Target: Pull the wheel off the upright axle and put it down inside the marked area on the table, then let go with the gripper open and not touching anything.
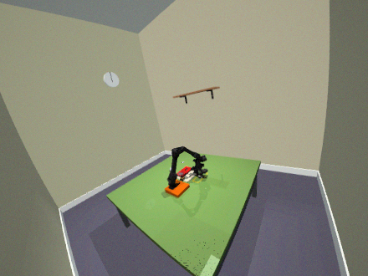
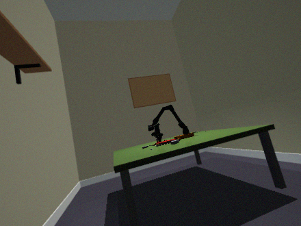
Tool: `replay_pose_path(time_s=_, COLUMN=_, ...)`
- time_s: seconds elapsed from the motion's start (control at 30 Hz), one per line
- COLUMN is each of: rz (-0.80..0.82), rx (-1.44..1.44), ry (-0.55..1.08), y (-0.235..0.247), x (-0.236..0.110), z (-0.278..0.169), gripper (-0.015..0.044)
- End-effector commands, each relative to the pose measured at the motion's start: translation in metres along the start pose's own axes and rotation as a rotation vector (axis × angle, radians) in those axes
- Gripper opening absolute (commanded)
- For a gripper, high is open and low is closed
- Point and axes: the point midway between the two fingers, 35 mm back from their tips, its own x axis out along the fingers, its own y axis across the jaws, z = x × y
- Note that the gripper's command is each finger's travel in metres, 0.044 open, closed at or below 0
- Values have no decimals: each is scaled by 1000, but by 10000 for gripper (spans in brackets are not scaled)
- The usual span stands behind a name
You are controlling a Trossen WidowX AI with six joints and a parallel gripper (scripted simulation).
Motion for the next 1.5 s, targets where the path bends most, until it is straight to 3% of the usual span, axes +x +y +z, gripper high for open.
replay_pose_path(time_s=0.0, rz=0, rx=0, ry=1, y=0, x=0, z=0, gripper=263)
replay_pose_path(time_s=0.07, rz=1, rx=0, ry=1, y=0, x=-5, z=0, gripper=300)
replay_pose_path(time_s=0.33, rz=4, rx=-5, ry=-3, y=0, x=-59, z=0, gripper=300)
replay_pose_path(time_s=0.47, rz=4, rx=-5, ry=-3, y=0, x=-60, z=0, gripper=300)
replay_pose_path(time_s=0.67, rz=3, rx=-5, ry=3, y=10, x=-73, z=-26, gripper=440)
replay_pose_path(time_s=1.0, rz=7, rx=-5, ry=3, y=35, x=-105, z=-82, gripper=440)
replay_pose_path(time_s=1.47, rz=7, rx=-5, ry=3, y=35, x=-106, z=-83, gripper=440)
